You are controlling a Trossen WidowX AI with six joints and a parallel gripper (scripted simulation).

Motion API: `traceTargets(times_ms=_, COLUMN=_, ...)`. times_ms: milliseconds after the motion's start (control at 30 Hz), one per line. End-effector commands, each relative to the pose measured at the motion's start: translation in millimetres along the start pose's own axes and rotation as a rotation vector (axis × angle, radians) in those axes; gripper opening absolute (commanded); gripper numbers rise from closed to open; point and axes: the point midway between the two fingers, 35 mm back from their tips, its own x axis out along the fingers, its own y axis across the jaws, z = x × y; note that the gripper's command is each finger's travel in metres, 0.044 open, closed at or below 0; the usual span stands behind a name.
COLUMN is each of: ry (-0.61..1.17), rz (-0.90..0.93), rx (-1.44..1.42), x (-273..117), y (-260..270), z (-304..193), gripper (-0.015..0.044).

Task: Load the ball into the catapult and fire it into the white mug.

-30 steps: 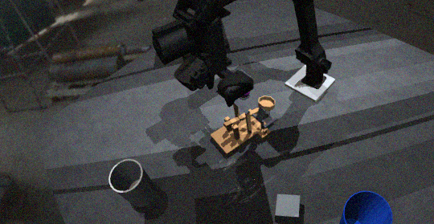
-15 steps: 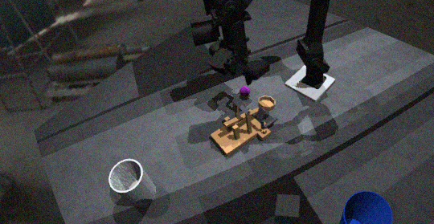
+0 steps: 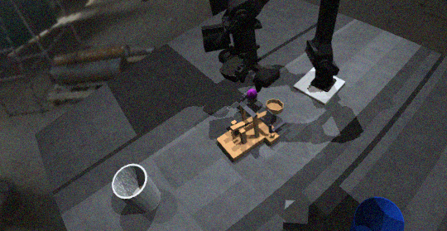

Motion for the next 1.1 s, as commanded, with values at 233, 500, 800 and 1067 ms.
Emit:
traceTargets(times_ms=233, ry=0.004, rz=0.008, rx=-0.004, x=19, y=1, z=-1, gripper=0.0300)
traceTargets(times_ms=500, ry=0.004, rz=0.008, rx=-0.004, x=32, y=2, z=-1, gripper=0.0300)
traceTargets(times_ms=800, ry=0.004, rz=0.008, rx=-0.004, x=37, y=2, z=-1, gripper=0.0195)
traceTargets(times_ms=1067, ry=0.004, rz=0.008, rx=-0.004, x=37, y=2, z=-1, gripper=0.0122)
